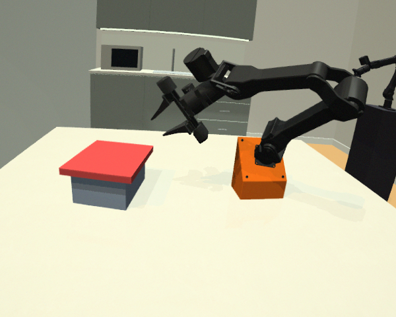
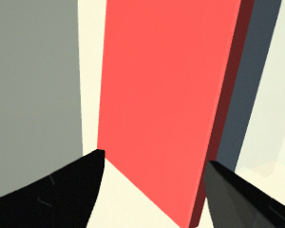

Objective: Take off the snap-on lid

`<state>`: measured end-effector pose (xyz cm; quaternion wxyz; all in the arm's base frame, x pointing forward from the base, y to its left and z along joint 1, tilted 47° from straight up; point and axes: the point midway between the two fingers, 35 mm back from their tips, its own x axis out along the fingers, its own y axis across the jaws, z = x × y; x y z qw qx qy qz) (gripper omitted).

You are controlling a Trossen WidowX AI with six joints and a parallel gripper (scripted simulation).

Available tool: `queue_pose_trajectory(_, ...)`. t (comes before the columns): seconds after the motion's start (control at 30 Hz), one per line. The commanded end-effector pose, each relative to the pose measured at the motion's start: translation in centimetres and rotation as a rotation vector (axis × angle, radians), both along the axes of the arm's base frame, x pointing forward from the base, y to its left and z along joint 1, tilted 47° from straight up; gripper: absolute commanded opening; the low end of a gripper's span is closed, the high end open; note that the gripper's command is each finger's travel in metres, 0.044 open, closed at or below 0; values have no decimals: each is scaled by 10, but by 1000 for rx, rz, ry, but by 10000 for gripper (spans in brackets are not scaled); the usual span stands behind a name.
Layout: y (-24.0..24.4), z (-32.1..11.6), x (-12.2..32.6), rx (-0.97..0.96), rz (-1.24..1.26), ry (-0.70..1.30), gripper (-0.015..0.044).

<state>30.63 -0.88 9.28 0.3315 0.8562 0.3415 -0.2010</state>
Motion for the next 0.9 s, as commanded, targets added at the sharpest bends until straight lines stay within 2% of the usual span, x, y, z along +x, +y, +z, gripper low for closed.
queue_pose_trajectory(0.0, 0, -1, -1, 10, -4, 6, 235)
queue_pose_trajectory(0.13, 2, -3, -2, 19, -8, 13, 235)
queue_pose_trajectory(0.3, 40, -39, -7, 21, -8, 12, 235)
queue_pose_trajectory(0.87, 47, -47, 3, 21, -8, 12, 235)
